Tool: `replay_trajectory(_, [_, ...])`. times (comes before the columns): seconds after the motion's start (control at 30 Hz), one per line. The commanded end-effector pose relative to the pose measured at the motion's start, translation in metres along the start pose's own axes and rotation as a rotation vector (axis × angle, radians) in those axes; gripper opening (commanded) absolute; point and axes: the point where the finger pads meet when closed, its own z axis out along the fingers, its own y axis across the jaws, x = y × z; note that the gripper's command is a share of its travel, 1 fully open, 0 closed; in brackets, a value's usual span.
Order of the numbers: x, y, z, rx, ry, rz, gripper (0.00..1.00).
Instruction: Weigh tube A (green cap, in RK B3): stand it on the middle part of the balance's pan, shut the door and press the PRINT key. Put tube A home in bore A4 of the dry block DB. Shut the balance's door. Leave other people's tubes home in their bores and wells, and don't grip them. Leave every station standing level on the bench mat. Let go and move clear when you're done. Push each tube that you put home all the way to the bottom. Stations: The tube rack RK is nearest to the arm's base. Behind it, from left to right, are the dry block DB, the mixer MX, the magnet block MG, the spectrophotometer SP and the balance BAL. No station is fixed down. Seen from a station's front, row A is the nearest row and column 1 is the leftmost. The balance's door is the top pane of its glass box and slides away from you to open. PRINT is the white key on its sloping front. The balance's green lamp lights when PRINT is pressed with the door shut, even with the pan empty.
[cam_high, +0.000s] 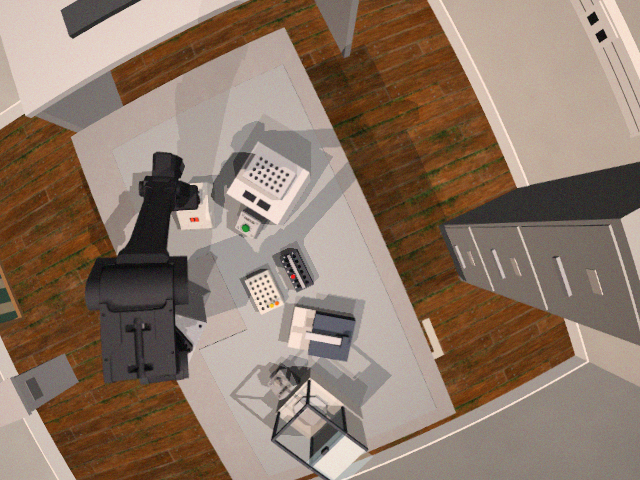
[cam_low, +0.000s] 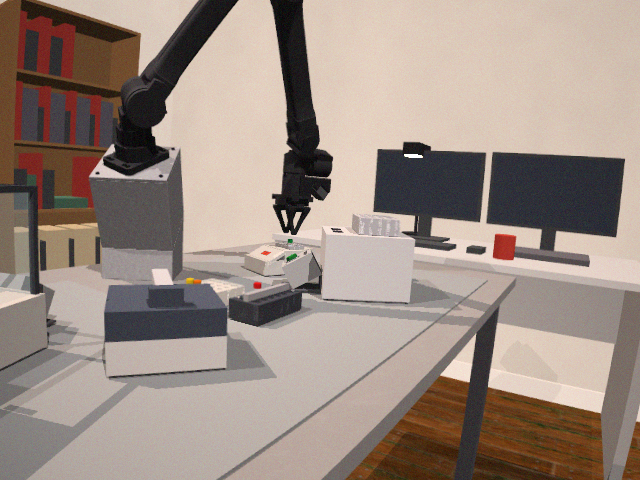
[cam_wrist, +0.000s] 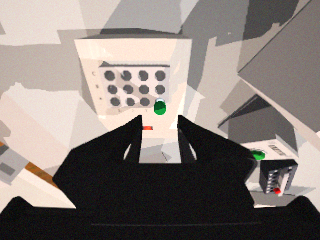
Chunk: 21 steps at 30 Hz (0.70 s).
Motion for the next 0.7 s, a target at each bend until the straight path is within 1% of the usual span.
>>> replay_trajectory(0.0, [-0.012, 0.002, -0.023, 0.003, -0.040, 0.009, 0.36])
replay_trajectory(0.17, [-0.011, 0.002, -0.031, 0.003, -0.040, 0.009, 0.36])
replay_trajectory(0.23, [-0.011, 0.002, -0.031, 0.003, -0.040, 0.009, 0.36])
replay_trajectory(0.5, [-0.014, 0.002, -0.046, 0.003, -0.045, 0.011, 0.36])
replay_trajectory(0.67, [-0.019, 0.001, -0.048, 0.003, -0.060, 0.018, 0.36])
